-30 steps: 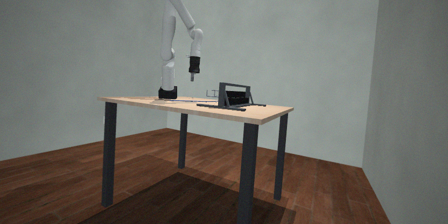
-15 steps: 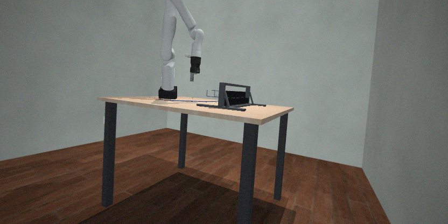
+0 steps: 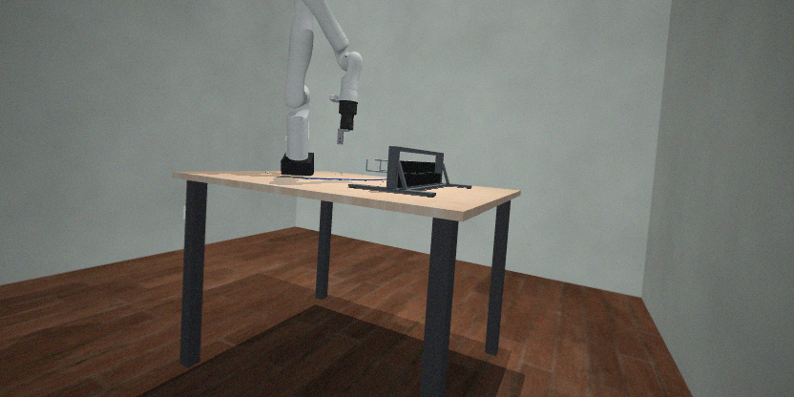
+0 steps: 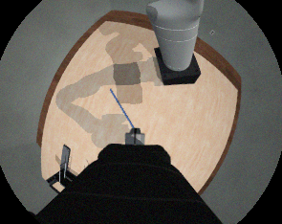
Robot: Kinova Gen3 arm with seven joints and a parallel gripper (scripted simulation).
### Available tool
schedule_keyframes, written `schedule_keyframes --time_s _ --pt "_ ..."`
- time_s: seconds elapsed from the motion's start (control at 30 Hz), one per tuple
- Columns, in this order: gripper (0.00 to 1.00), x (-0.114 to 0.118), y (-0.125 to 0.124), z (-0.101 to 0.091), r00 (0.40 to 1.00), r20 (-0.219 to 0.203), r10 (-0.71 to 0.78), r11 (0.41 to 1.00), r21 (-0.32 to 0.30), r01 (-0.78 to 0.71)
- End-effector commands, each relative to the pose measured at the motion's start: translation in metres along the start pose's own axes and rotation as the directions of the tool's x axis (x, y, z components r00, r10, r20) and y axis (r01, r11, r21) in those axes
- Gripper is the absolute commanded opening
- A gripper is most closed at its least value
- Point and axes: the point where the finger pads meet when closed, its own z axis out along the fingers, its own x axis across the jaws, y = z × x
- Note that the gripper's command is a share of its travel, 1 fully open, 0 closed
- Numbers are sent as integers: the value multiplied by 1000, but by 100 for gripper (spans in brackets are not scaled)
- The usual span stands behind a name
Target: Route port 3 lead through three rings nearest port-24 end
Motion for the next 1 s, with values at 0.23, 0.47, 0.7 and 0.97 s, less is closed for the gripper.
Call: schedule_keyframes --time_s 0.23,0.47,0.7,0.97 --pt "0 -3 3 0 975 -1 -223 975 0 223" --pt "0 -5 5 1 948 -2 -319 948 0 319" --pt "0 -6 7 1 909 -3 -418 909 0 418" --pt "0 -7 8 1 882 -3 -472 882 -1 472"
